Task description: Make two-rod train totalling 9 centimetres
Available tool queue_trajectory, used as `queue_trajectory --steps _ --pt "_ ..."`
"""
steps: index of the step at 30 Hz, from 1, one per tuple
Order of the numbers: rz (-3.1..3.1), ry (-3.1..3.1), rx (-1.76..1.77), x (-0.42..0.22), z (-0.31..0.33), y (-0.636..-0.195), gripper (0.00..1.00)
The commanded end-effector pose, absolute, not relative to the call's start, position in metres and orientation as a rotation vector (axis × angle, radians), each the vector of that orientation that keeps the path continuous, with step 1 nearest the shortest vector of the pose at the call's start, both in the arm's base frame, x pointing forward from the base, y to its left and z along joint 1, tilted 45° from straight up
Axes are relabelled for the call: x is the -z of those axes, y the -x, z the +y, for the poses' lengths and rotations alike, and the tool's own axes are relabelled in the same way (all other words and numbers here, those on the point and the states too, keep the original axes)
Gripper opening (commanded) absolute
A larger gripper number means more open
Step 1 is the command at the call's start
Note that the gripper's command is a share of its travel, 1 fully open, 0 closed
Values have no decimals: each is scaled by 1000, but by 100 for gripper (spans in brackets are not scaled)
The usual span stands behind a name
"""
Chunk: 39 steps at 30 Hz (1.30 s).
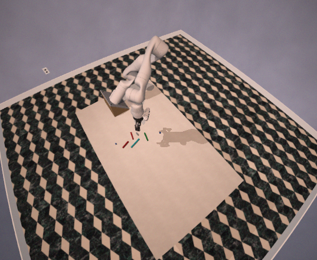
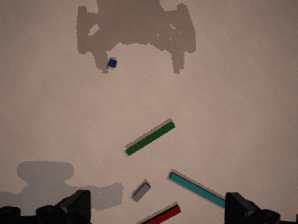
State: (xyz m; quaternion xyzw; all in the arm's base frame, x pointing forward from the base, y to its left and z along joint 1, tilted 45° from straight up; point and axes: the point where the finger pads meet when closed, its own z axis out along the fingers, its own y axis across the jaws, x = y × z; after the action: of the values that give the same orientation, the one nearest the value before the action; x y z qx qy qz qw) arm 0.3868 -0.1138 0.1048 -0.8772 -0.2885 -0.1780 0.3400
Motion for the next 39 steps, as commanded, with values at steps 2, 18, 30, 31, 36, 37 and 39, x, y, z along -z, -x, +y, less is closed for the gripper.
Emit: queue_trajectory --steps 2,18,30,31,36,37,39 --pt "-751 2285 465 -105 -115 -387 100" --pt "-751 2285 465 -105 -115 -387 100" --pt "-751 2285 465 -105 -115 -387 100" --pt "-750 2285 465 -105 -115 -387 100" --pt "-742 2286 462 -105 -115 -387 100" --pt "-737 2287 460 -104 -115 -387 100" --pt "-723 2288 456 -103 -115 -387 100"
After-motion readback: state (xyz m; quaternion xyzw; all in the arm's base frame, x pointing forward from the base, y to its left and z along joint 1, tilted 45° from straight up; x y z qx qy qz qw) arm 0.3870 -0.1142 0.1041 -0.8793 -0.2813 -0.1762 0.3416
